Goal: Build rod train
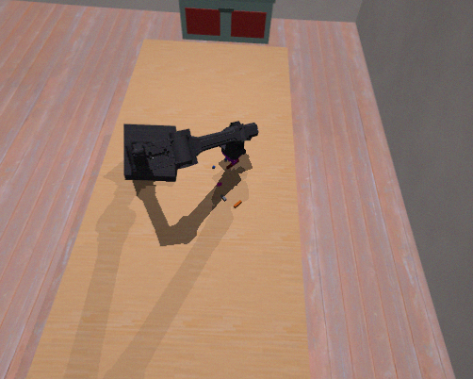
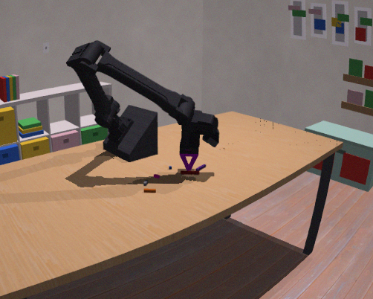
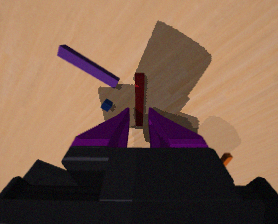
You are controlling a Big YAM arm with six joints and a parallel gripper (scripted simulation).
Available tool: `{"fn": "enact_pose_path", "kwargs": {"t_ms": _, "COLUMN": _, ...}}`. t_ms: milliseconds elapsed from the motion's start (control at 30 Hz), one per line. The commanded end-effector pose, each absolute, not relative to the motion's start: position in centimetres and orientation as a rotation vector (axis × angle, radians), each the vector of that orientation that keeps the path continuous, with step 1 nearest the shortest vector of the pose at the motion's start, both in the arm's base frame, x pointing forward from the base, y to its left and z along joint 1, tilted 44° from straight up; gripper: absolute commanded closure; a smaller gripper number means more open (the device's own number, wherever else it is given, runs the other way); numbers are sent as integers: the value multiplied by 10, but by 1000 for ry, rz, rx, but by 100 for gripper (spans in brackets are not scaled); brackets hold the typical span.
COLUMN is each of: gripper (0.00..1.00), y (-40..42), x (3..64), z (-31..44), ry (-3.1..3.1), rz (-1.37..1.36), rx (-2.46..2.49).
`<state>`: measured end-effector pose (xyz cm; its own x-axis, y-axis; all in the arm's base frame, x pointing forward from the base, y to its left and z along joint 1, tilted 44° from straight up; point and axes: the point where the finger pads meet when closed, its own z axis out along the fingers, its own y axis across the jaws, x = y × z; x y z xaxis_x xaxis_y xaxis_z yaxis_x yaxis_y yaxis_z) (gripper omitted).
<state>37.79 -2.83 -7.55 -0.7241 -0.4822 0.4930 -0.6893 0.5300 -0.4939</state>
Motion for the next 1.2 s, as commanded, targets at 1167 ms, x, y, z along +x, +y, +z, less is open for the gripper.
{"fn": "enact_pose_path", "kwargs": {"t_ms": 1167, "gripper": 77, "y": -42, "x": 383, "z": -88, "ry": -2485, "rz": 1000, "rx": 976}}
